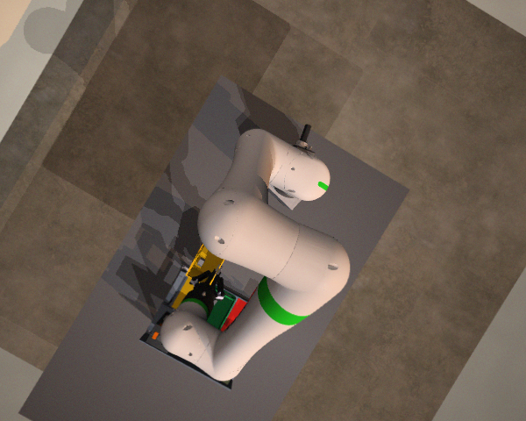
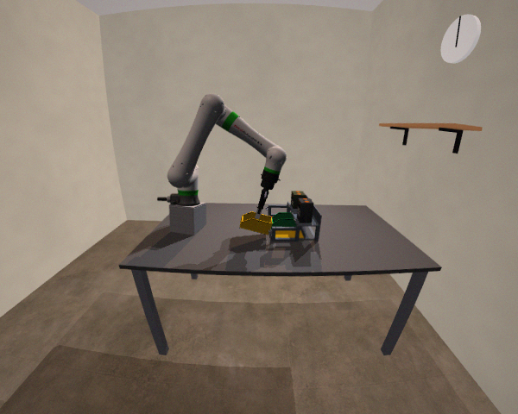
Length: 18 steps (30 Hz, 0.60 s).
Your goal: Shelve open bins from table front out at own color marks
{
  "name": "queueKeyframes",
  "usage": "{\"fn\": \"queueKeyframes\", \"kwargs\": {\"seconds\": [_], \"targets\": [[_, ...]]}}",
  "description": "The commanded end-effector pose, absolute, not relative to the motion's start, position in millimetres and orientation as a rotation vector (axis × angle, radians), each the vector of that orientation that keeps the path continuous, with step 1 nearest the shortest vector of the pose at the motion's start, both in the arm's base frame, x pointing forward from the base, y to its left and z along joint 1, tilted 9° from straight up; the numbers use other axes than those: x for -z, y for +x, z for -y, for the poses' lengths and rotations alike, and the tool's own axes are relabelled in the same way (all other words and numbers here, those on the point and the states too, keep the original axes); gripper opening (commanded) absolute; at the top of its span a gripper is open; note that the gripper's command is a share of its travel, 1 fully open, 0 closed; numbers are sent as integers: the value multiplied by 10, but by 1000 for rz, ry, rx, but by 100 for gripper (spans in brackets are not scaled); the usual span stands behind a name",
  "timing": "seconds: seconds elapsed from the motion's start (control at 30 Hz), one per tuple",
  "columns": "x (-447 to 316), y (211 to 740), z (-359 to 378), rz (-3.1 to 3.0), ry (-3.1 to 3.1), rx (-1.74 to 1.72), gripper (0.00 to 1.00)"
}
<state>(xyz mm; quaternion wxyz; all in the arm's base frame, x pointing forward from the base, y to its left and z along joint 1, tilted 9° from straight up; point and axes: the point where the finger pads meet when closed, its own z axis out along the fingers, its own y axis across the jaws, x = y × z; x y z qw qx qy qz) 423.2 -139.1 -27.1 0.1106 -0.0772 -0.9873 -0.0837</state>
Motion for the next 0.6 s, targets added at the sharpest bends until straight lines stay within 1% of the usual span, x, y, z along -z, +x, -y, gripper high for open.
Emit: {"fn": "queueKeyframes", "kwargs": {"seconds": [0.0, 0.57], "targets": [[269, 4247, 1395, 2901, -227, 246, 0], [266, 4343, 1412, 2901, -227, 246, 0]]}}
